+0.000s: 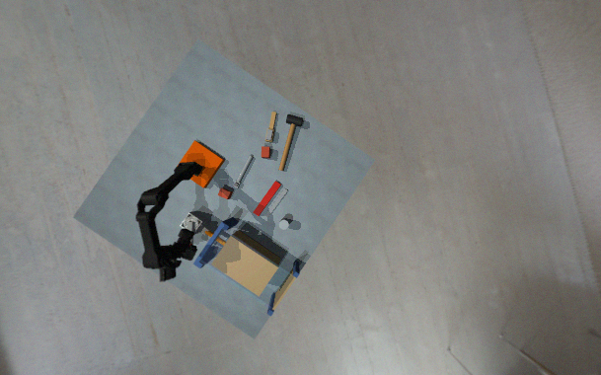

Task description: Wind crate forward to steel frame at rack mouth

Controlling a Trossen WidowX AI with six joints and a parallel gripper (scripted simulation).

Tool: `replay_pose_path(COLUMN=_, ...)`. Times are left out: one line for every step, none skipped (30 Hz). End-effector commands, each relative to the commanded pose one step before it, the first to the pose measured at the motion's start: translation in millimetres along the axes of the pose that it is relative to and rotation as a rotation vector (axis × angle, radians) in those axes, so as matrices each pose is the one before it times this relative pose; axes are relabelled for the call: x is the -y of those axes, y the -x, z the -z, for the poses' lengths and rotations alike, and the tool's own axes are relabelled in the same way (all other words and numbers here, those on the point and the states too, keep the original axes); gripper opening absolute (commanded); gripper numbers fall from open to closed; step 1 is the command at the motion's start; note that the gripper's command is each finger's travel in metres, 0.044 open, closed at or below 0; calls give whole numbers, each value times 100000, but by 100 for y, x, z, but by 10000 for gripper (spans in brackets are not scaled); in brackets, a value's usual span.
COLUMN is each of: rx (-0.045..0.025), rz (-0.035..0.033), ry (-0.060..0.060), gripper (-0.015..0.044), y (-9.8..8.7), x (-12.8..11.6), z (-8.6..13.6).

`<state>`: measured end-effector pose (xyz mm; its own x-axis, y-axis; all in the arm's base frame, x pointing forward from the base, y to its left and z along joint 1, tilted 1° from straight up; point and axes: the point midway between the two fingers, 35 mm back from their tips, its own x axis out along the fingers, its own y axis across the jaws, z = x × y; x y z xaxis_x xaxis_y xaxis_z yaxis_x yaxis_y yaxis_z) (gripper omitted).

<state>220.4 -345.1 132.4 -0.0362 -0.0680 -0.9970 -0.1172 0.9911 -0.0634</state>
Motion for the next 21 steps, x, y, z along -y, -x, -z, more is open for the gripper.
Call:
replay_pose_path(rx=4461, rz=-2888, ry=3374, gripper=0, y=188, x=-1627, z=-2396)
replay_pose_path(rx=11, rz=-9, ry=0, gripper=0, y=-1, x=-115, z=-131)
replay_pose_path(rx=7, rz=-6, ry=0, gripper=0, y=-1, x=-75, z=-85)
replay_pose_path(rx=10, rz=-9, ry=0, gripper=0, y=-1, x=-118, z=-127)
replay_pose_path(rx=7, rz=-6, ry=0, gripper=0, y=-1, x=-77, z=-83)
replay_pose_path(rx=10, rz=-10, ry=0, gripper=0, y=-1, x=-121, z=-124)
replay_pose_path(rx=7, rz=-6, ry=0, gripper=0, y=-1, x=-80, z=-80)
replay_pose_path(rx=10, rz=-10, ry=0, gripper=0, y=-1, x=-125, z=-120)
replay_pose_path(rx=6, rz=-6, ry=0, gripper=0, y=-1, x=-82, z=-78)
replay_pose_path(rx=10, rz=-10, ry=0, gripper=0, y=-1, x=-128, z=-117)
replay_pose_path(rx=6, rz=-7, ry=0, gripper=0, y=-1, x=-84, z=-76)
replay_pose_path(rx=9, rz=-10, ry=0, gripper=0, y=-1, x=-132, z=-113)
replay_pose_path(rx=6, rz=-7, ry=0, gripper=0, y=-1, x=-86, z=-73)
replay_pose_path(rx=9, rz=-10, ry=0, gripper=0, y=-1, x=-135, z=-109)
replay_pose_path(rx=6, rz=-7, ry=0, gripper=0, y=-1, x=-88, z=-71)
replay_pose_path(rx=9, rz=-11, ry=0, gripper=0, y=-1, x=-138, z=-105)
replay_pose_path(rx=6, rz=-7, ry=0, gripper=0, y=-1, x=-90, z=-68)
replay_pose_path(rx=8, rz=-11, ry=0, gripper=0, y=-1, x=-141, z=-101)
replay_pose_path(rx=5, rz=-7, ry=0, gripper=0, y=-1, x=-92, z=-65)
replay_pose_path(rx=7, rz=-9, ry=0, gripper=0, y=-1, x=-119, z=-81)
replay_pose_path(rx=4, rz=-6, ry=0, gripper=0, y=-1, x=-74, z=-50)
